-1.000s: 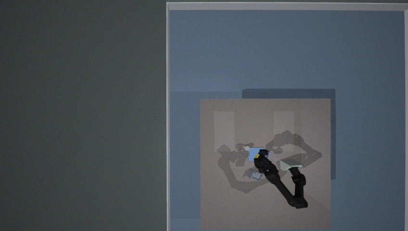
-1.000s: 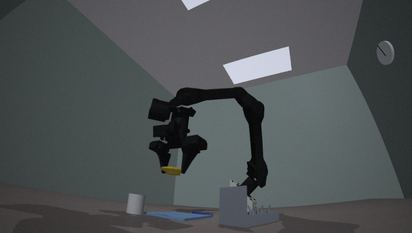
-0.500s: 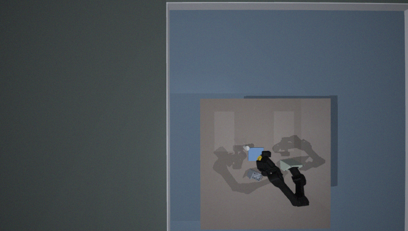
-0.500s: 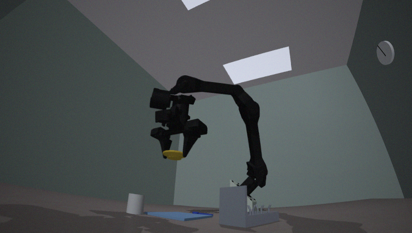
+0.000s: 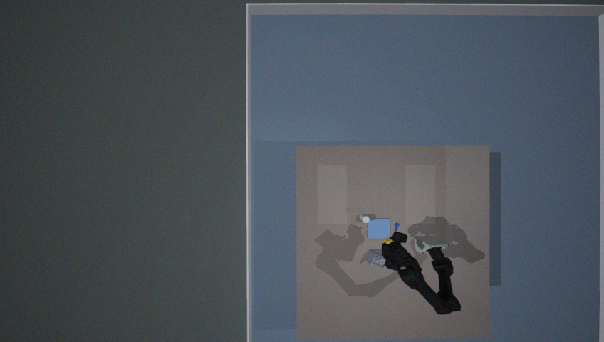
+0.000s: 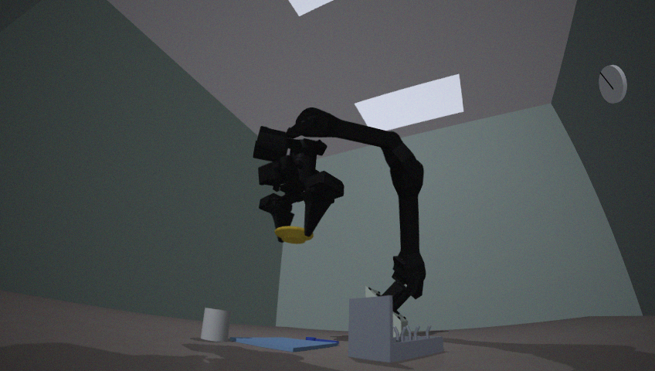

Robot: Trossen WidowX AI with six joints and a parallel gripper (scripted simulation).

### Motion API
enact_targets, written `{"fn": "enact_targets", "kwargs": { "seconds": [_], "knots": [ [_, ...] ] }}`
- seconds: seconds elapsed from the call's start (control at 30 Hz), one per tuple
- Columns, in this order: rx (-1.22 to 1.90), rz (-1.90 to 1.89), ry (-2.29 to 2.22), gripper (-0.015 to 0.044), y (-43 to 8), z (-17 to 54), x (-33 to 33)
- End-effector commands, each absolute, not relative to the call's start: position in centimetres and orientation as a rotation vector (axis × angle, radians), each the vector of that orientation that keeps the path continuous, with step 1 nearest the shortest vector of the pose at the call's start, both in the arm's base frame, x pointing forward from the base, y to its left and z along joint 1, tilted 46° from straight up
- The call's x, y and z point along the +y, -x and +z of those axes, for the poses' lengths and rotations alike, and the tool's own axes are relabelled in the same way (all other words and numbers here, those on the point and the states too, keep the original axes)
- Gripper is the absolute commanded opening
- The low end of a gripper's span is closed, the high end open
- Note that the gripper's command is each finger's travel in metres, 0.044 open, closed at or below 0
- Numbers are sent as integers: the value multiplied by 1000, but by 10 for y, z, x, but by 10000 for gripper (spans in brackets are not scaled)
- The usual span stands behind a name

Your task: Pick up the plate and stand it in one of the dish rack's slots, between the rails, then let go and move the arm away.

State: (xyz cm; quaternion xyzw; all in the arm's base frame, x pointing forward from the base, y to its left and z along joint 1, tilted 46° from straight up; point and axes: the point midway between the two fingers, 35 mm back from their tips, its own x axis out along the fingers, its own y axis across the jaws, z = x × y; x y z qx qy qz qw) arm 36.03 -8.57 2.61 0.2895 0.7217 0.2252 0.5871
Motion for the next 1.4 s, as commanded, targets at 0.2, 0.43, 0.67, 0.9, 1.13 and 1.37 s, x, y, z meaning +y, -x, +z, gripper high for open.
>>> {"fn": "enact_targets", "kwargs": {
  "seconds": [0.2,0.43,0.67,0.9,1.13,1.37],
  "knots": [
    [1783,224,-923,0,-348,70,-53],
    [1829,6,-1090,0,-335,96,-32],
    [1857,-218,-1255,0,-319,119,-11],
    [1865,-450,-1416,0,-300,140,9],
    [1855,-687,-1574,0,-279,157,28],
    [1825,-932,-1725,0,-255,171,46]
  ]
}}
